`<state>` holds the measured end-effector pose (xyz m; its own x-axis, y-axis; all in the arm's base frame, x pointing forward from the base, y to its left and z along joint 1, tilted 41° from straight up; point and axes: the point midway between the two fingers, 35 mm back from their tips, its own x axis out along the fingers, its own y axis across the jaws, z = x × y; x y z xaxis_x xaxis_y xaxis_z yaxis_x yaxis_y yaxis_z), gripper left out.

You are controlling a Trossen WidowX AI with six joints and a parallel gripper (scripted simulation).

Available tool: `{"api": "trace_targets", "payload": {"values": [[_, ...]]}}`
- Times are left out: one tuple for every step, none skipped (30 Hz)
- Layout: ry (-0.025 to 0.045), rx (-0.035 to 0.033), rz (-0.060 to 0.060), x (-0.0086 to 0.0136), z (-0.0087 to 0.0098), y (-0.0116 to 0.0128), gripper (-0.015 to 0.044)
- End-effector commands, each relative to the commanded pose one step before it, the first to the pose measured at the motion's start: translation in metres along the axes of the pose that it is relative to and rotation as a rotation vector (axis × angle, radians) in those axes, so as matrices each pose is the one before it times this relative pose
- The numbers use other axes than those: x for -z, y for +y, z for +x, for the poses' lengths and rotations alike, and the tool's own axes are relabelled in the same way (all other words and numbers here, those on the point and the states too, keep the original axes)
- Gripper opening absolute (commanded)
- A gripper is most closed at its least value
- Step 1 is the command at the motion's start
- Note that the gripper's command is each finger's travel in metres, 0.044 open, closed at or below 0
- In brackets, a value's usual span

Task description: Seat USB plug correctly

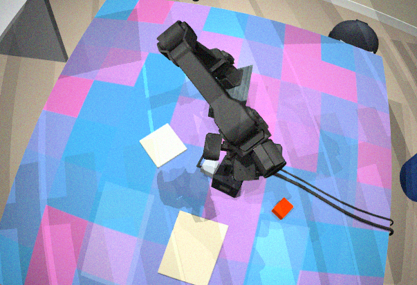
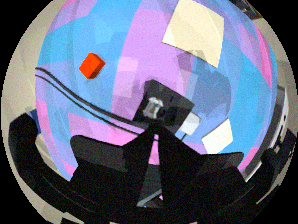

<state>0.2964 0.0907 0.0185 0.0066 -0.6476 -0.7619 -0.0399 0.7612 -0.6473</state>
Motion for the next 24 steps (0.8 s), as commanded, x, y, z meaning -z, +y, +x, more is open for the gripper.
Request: {"api": "trace_targets", "payload": {"values": [[-0.00085, -0.00124, -0.1122, -0.00023, 0.00029, 0.0002, 0.0], [0.0, 0.0, -0.0262, 0.0, 0.0, 0.0, 0.0], [0.0, 0.0, -0.0262, 0.0, 0.0, 0.0, 0.0], [0.0, 0.0, -0.0262, 0.0, 0.0, 0.0, 0.0], [0.0, 0.0, -0.0262, 0.0, 0.0, 0.0, 0.0], [0.0, 0.0, -0.0262, 0.0, 0.0, 0.0, 0.0], [0.0, 0.0, -0.0262, 0.0, 0.0, 0.0, 0.0], [0.0, 0.0, -0.0262, 0.0, 0.0, 0.0, 0.0], [0.0, 0.0, -0.0262, 0.0, 0.0, 0.0, 0.0], [0.0, 0.0, -0.0262, 0.0, 0.0, 0.0, 0.0], [0.0, 0.0, -0.0262, 0.0, 0.0, 0.0, 0.0], [0.0, 0.0, -0.0262, 0.0, 0.0, 0.0, 0.0], [0.0, 0.0, -0.0262, 0.0, 0.0, 0.0, 0.0], [0.0, 0.0, -0.0262, 0.0, 0.0, 0.0, 0.0], [0.0, 0.0, -0.0262, 0.0, 0.0, 0.0, 0.0], [0.0, 0.0, -0.0262, 0.0, 0.0, 0.0, 0.0], [0.0, 0.0, -0.0262, 0.0, 0.0, 0.0, 0.0], [0.0, 0.0, -0.0262, 0.0, 0.0, 0.0, 0.0], [0.0, 0.0, -0.0262, 0.0, 0.0, 0.0, 0.0], [0.0, 0.0, -0.0262, 0.0, 0.0, 0.0, 0.0], [0.0, 0.0, -0.0262, 0.0, 0.0, 0.0, 0.0], [0.0, 0.0, -0.0262, 0.0, 0.0, 0.0, 0.0], [0.0, 0.0, -0.0262, 0.0, 0.0, 0.0, 0.0], [0.0, 0.0, -0.0262, 0.0, 0.0, 0.0, 0.0]]}}
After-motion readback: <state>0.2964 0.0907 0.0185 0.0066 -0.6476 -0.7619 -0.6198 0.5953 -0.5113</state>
